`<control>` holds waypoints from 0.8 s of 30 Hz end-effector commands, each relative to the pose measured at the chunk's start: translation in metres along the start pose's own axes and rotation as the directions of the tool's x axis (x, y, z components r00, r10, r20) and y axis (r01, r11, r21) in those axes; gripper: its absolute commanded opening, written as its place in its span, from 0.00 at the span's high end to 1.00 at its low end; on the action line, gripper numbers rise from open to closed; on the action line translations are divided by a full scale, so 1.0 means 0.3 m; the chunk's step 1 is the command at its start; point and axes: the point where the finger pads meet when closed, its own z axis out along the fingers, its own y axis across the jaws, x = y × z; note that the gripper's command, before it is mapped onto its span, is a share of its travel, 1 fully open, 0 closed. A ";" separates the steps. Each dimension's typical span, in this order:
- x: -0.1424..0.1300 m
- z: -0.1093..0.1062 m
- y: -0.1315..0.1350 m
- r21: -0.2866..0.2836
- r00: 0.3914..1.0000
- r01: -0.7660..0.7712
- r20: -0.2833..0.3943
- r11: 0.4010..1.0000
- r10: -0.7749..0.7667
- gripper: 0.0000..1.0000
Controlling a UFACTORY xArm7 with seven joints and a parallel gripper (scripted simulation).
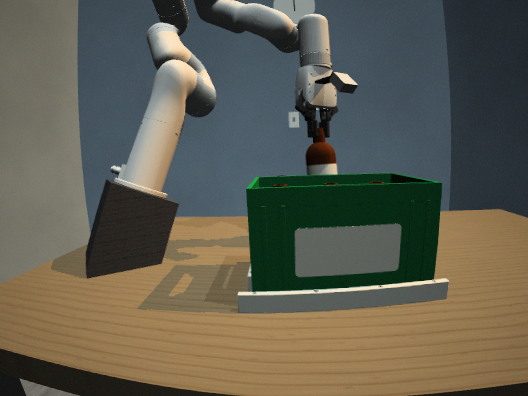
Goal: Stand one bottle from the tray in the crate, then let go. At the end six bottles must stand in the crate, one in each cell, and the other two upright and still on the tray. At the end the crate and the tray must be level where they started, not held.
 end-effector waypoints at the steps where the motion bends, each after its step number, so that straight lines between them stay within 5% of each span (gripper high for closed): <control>1: 0.002 -0.005 -0.004 0.003 1.000 0.000 -0.002 1.000 0.000 1.00; 24: 0.002 -0.017 -0.004 0.003 1.000 0.000 -0.002 1.000 0.000 1.00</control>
